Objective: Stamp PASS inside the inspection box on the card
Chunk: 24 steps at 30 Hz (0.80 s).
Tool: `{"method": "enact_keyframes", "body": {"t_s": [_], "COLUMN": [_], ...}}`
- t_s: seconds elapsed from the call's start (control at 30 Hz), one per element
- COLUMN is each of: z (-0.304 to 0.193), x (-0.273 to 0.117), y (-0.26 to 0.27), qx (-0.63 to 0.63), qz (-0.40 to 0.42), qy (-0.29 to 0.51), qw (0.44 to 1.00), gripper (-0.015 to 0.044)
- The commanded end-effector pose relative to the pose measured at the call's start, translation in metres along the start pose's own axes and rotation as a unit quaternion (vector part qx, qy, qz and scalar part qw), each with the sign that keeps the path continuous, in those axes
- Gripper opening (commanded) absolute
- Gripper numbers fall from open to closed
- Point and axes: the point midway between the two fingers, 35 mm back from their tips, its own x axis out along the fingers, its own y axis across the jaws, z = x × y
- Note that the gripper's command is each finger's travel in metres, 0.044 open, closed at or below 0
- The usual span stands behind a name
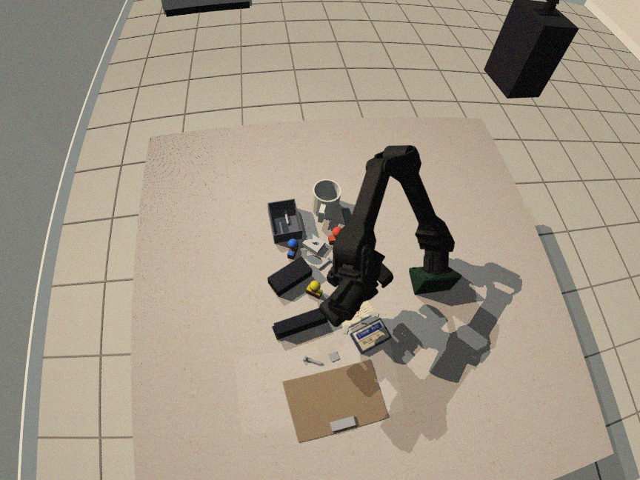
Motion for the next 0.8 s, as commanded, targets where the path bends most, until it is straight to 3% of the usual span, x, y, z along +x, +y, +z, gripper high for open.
{"method": "enact_keyframes", "body": {"t_s": [0.0, 0.77], "z": [0.0, 0.0], "x": [0.004, 0.019], "y": [0.0, -0.001], "qx": [-0.003, -0.002], "qz": [-0.001, -0.002], "qy": [-0.002, -0.002], "qw": [1.0, 1.0], "gripper": [0.0, 0.0]}}
